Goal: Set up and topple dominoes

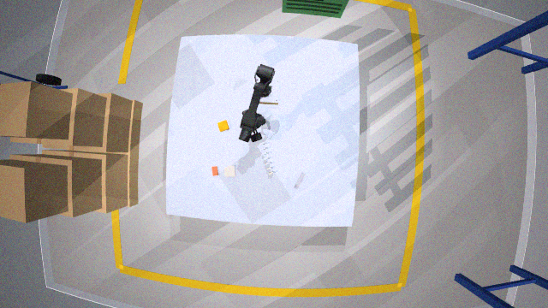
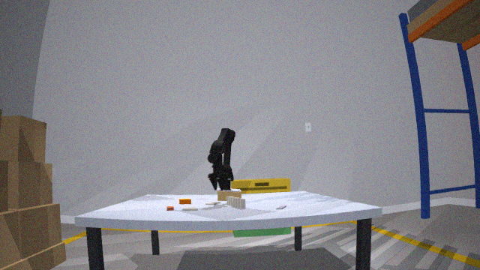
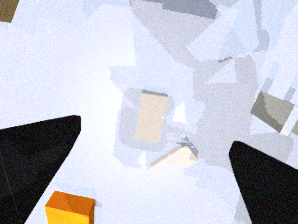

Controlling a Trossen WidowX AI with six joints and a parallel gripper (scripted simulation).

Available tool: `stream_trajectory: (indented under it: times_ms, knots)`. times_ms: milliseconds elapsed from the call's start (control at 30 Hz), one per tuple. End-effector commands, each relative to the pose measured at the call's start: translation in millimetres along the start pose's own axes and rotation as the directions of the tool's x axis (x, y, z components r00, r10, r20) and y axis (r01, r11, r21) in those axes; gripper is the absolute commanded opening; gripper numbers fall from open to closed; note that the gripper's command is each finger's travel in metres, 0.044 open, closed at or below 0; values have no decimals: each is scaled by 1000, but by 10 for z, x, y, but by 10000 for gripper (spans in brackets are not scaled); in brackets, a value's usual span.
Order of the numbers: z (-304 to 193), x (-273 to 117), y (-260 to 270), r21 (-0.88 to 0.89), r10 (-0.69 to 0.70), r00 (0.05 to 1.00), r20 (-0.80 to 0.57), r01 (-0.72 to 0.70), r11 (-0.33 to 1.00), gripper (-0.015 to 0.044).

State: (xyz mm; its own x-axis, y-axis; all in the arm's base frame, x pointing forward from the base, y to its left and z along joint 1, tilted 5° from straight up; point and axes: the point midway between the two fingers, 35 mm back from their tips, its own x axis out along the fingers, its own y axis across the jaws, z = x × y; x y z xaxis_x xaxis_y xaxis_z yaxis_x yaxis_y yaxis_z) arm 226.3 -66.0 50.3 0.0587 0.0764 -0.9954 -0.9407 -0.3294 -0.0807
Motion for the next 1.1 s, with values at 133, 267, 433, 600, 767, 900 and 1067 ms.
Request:
stream_trajectory:
  times_ms: [133, 267, 433, 600, 767, 900, 1067]
  knots:
    - [-39, 322, 11, -16, 15, 1000, -4, -15, 1000, 440]
    - [-24, 627, 35, -16, 15, 1000, -4, -15, 1000, 440]
    - [5, 644, 25, -16, 15, 1000, -3, -15, 1000, 440]
    - [2, 710, 26, -16, 15, 1000, -3, -15, 1000, 440]
    - [1, 783, 30, -16, 15, 1000, -3, -15, 1000, 440]
    - [0, 793, 31, -16, 15, 1000, -3, -15, 1000, 440]
    - [0, 793, 31, -16, 15, 1000, -3, -15, 1000, 387]
